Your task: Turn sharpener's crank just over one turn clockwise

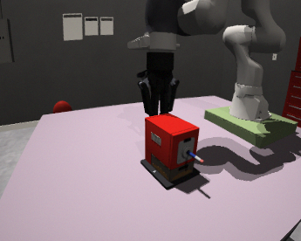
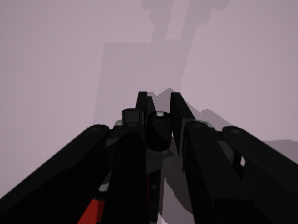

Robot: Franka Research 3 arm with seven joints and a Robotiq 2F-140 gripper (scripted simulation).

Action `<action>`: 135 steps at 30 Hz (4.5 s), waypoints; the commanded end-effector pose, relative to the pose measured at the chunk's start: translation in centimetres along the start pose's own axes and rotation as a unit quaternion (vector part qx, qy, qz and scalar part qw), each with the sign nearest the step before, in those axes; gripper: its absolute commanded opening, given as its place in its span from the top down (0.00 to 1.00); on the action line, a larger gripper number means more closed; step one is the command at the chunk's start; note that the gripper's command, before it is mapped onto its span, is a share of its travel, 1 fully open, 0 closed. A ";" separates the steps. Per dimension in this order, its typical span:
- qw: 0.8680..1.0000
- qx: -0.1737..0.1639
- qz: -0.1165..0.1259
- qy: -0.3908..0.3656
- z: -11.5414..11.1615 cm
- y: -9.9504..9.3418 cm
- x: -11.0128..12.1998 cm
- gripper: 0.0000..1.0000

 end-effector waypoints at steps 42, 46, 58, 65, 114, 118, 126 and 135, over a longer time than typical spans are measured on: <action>1.000 0.000 -0.002 0.006 0.0 -5.2 -0.4 0.90; 1.000 0.000 -0.002 0.006 0.1 -5.4 -0.6 0.90; 1.000 0.000 -0.002 0.006 0.1 -5.5 -0.7 0.90; 1.000 0.000 -0.002 0.006 0.1 -5.5 -0.7 0.90; 1.000 0.000 -0.002 0.006 0.2 -6.2 -1.4 0.61; 1.000 0.000 -0.002 0.006 0.2 -6.2 -1.4 0.61; 1.000 0.000 -0.002 0.006 0.2 -6.2 -1.4 0.61; 1.000 0.000 -0.002 0.006 0.2 -6.2 -1.4 0.61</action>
Point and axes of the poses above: the point where the finger pads meet when closed, its own y axis out along the fingers, its own x axis across the jaws, z = x × y, the point moved 6 cm from there along -y, back along the fingers, and after that the axes turned 8 degrees about -y, right-handed, at the moved point
